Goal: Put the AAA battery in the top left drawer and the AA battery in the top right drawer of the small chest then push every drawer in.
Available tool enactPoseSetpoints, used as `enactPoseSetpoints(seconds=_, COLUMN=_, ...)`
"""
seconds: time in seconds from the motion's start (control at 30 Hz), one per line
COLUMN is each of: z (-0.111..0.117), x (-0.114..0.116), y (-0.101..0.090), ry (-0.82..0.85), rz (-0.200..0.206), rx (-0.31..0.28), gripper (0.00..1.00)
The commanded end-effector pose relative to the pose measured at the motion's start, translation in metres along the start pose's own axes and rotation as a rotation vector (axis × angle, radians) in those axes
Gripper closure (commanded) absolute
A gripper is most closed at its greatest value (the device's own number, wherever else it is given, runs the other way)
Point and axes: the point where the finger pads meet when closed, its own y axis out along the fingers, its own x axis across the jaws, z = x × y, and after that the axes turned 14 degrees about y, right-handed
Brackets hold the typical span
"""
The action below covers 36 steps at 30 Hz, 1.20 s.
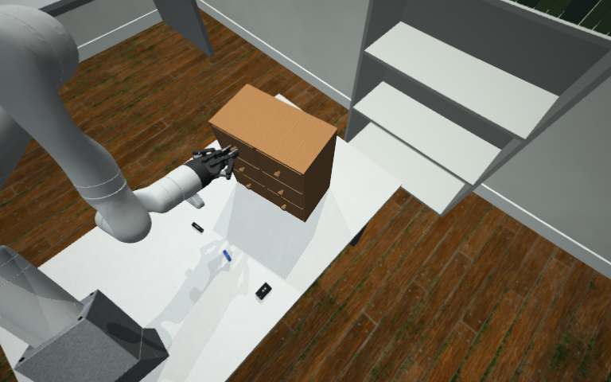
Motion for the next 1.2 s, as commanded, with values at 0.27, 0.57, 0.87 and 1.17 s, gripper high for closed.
enactPoseSetpoints(seconds=0.27, z=-0.001, x=0.000, y=-0.001, ry=-0.001, rz=0.000, rx=-0.002, gripper=0.87)
enactPoseSetpoints(seconds=0.57, z=0.000, x=0.000, y=-0.003, ry=-0.001, rz=0.000, rx=-0.002, gripper=0.87)
enactPoseSetpoints(seconds=0.87, z=0.003, x=-0.001, y=-0.011, ry=-0.001, rz=0.000, rx=-0.002, gripper=0.87)
enactPoseSetpoints(seconds=1.17, z=0.006, x=-0.002, y=-0.019, ry=-0.001, rz=0.000, rx=-0.002, gripper=0.87)
